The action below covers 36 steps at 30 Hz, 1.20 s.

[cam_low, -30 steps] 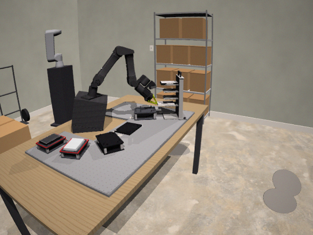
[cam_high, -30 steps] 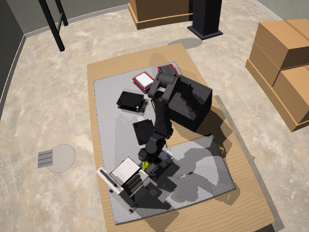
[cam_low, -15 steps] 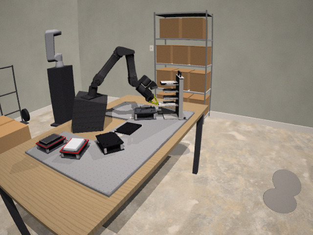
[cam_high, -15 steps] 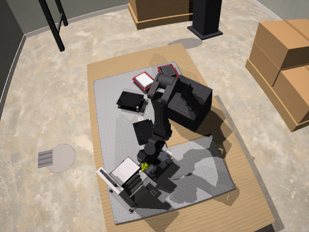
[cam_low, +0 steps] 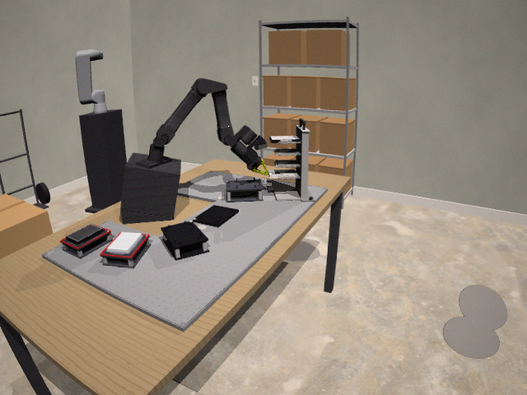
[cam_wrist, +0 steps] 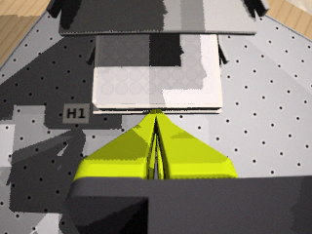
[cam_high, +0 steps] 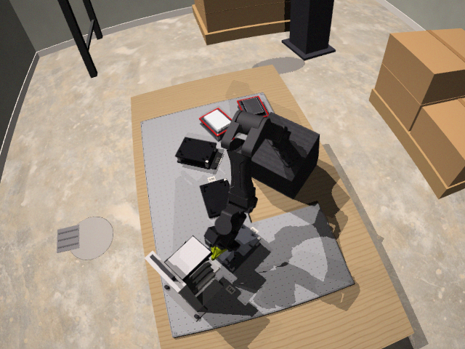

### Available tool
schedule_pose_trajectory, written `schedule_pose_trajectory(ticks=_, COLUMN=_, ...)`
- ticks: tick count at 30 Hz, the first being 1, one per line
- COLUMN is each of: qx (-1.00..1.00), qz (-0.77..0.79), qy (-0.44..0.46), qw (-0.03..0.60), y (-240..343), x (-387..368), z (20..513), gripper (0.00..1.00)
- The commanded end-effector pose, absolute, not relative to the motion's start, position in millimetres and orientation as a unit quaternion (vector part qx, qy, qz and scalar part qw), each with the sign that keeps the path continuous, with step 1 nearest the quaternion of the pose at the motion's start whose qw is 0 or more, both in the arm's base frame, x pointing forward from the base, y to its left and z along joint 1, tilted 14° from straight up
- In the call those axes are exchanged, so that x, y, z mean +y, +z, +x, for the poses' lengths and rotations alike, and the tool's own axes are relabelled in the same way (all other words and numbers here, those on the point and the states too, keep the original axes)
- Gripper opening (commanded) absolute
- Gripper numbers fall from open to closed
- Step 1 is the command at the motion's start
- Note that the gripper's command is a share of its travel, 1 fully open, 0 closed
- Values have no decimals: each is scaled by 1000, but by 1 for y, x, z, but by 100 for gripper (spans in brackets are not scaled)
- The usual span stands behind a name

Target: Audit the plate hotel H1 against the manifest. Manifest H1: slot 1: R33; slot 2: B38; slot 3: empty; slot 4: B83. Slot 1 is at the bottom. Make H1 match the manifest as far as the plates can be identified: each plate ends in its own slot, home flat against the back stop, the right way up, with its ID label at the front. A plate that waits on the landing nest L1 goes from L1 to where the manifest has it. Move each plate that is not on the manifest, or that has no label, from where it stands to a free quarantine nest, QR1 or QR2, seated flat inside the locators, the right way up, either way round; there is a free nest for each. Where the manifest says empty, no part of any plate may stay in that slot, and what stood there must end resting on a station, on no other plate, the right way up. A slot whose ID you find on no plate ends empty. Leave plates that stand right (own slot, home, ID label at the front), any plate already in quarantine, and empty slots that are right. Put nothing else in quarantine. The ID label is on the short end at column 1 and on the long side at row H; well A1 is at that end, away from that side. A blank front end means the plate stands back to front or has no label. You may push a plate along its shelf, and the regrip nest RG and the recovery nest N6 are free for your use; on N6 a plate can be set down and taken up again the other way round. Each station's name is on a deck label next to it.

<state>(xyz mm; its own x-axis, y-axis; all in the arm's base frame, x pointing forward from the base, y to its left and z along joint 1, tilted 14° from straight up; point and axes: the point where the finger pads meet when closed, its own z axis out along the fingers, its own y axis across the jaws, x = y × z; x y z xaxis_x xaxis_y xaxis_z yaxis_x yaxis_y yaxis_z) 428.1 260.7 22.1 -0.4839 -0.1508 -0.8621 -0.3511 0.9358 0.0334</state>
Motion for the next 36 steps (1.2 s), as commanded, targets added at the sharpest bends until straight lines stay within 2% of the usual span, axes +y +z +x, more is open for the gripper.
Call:
schedule_pose_trajectory(ticks=1, qx=857, qz=-145, qy=99, qw=484, y=20, x=259, z=437, gripper=0)
schedule_pose_trajectory(ticks=36, qx=856, qz=-145, qy=101, qw=485, y=25, x=265, z=452, gripper=0)
